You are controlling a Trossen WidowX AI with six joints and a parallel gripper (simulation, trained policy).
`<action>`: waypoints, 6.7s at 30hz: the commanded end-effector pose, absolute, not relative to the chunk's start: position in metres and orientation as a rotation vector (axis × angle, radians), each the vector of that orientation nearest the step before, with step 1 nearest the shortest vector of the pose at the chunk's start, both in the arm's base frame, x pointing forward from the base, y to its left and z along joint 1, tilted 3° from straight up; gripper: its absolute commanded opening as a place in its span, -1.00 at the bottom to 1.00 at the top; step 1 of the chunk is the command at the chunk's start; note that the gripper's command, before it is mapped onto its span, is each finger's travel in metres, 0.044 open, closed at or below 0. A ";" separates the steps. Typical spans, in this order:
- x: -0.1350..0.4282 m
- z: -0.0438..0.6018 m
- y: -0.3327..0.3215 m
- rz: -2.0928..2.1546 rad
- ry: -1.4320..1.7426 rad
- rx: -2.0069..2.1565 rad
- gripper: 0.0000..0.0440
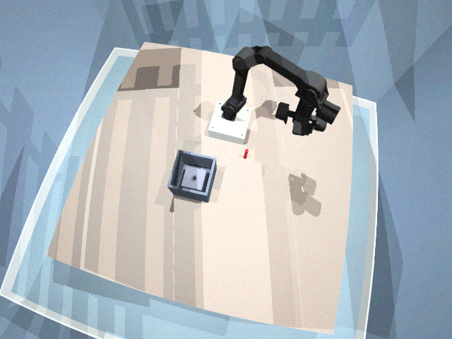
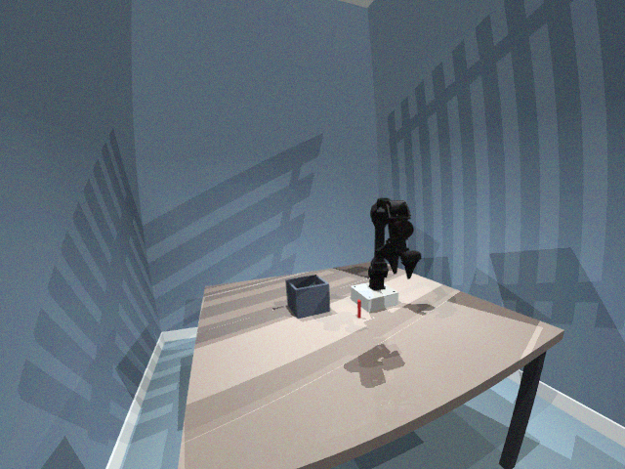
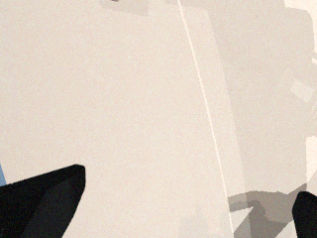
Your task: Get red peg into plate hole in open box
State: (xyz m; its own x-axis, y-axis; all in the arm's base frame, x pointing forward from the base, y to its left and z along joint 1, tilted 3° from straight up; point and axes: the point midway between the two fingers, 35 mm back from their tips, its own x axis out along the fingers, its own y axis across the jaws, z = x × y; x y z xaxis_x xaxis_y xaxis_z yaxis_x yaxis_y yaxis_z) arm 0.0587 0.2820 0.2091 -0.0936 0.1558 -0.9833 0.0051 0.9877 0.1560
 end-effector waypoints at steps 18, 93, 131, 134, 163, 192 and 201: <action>0.133 0.169 0.201 -0.518 1.537 0.561 1.00; 0.186 0.027 0.164 -0.881 1.381 1.006 -1.00; 0.268 0.163 0.111 -0.725 1.142 1.164 -1.00; 0.273 0.166 0.099 -0.745 1.121 1.164 -1.00; 0.308 0.158 0.012 -0.924 1.115 1.140 -1.00; 0.337 0.087 -0.031 -0.971 1.220 1.126 -1.00; 0.344 0.062 -0.034 -0.956 1.254 1.100 -1.00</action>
